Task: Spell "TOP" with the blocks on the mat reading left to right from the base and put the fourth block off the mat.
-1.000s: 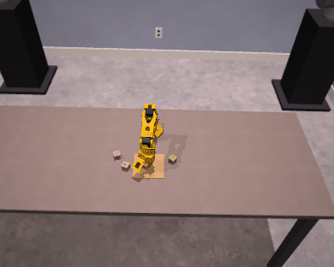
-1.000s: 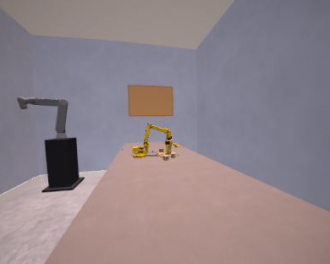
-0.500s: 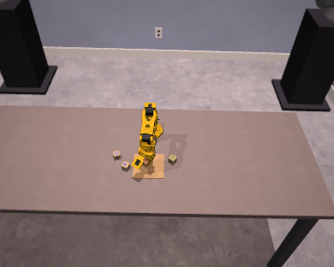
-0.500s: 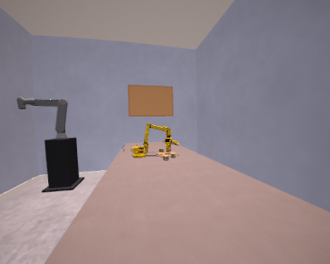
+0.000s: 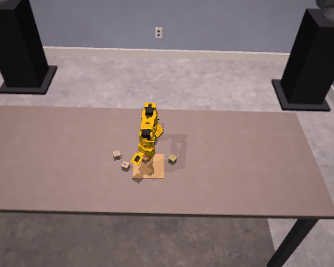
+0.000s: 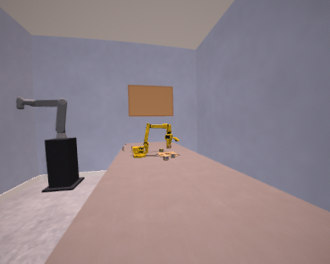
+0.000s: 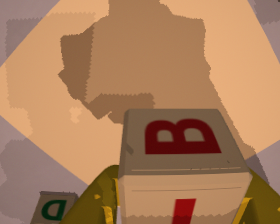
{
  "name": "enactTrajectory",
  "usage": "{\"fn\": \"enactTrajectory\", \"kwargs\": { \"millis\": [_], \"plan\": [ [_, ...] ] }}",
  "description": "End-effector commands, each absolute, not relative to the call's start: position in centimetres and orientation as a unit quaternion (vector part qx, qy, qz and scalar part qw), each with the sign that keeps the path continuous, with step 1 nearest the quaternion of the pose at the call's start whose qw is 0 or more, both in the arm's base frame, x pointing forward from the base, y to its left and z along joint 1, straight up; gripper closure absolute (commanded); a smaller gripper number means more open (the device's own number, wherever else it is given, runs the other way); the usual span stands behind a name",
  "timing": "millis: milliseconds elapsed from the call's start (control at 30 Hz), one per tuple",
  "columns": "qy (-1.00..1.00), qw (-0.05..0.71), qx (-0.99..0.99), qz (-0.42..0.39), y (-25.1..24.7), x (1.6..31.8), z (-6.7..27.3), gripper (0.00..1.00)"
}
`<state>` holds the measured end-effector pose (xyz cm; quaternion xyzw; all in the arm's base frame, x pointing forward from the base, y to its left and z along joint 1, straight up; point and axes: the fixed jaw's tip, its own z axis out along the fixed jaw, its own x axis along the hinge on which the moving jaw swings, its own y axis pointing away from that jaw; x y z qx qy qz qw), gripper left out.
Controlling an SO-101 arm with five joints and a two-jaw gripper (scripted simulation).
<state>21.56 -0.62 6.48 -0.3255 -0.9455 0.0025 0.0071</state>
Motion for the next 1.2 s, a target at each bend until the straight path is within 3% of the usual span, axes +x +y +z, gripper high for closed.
{"fn": "enactTrajectory", "kwargs": {
  "millis": [0,600,967,1167],
  "plan": [
    [-0.945,-0.046,-0.325,-0.013,-0.6,22.4,8.7,1.0],
    [-0.973,-0.044,-0.225,-0.018,4.0,21.6,8.4,1.0],
    [-0.999,-0.039,-0.011,-0.027,12.0,16.9,7.8,1.0],
    [-0.997,-0.037,0.061,-0.03,14.1,14.7,7.5,1.0]
  ]
}}
